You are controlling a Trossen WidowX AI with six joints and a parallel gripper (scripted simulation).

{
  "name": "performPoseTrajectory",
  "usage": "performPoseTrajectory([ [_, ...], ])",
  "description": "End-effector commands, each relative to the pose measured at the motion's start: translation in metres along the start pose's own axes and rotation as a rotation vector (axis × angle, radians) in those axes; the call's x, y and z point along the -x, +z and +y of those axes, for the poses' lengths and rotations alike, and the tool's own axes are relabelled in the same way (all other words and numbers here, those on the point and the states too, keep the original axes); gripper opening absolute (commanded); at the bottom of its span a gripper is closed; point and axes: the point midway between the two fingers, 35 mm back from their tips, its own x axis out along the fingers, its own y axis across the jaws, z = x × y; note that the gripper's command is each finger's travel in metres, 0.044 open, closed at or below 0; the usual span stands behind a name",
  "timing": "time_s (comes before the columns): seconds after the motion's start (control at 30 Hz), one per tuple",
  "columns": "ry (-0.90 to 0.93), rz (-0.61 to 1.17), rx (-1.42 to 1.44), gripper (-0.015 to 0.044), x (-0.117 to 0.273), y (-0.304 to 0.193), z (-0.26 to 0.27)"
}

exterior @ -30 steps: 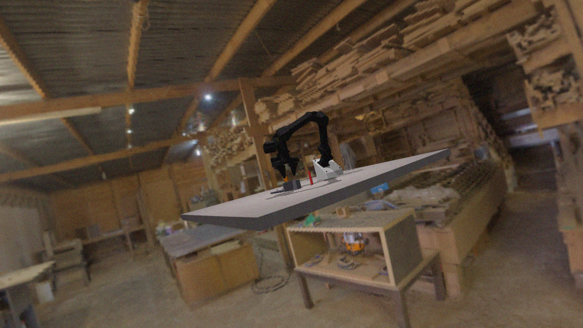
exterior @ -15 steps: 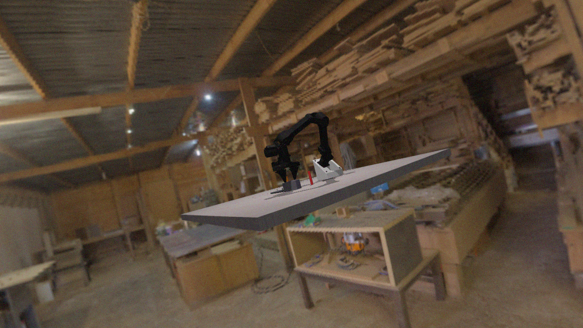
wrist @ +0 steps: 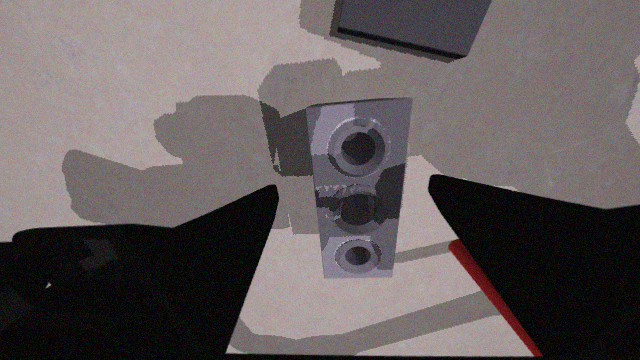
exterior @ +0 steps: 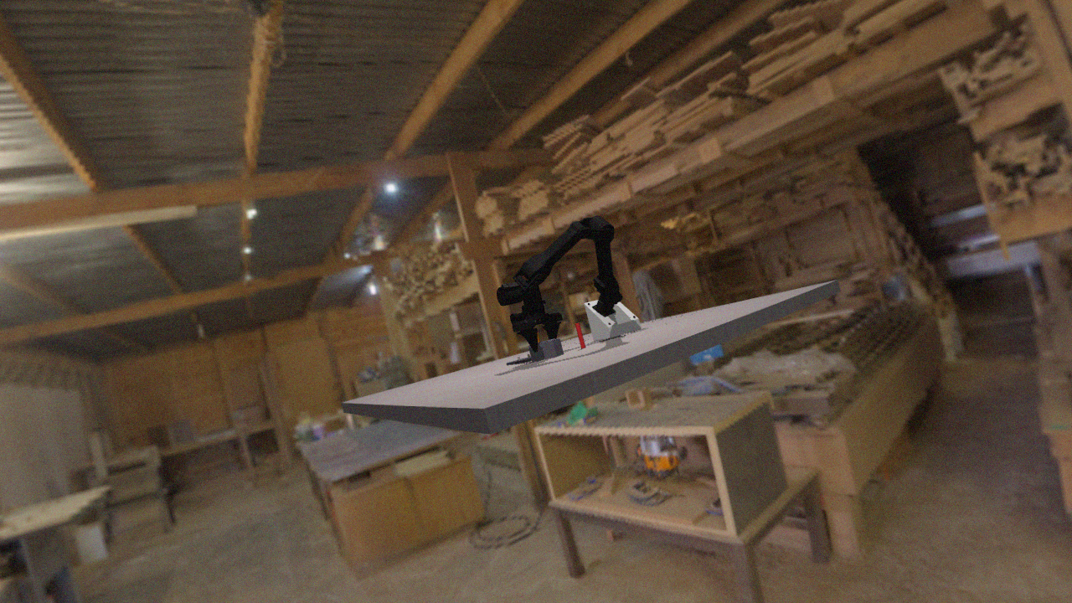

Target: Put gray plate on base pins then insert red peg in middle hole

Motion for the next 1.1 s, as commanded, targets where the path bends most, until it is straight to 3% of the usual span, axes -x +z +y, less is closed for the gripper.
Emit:
performPoseTrajectory([
  [0.0, 0.0, 0.007, -0.005, 0.044, -0.007, -0.001, -0.001],
  [0.33, 0.001, 0.009, -0.005, 0.044, -0.02, -0.002, -0.001],
  [0.7, 0.001, 0.009, -0.005, 0.0151, -0.02, -0.002, -0.001],
  [0.97, 0.001, 0.009, -0.005, 0.0098, -0.02, -0.002, -0.001],
  [1.07, 0.001, 0.009, -0.005, 0.0019, -0.018, -0.002, -0.001],
])
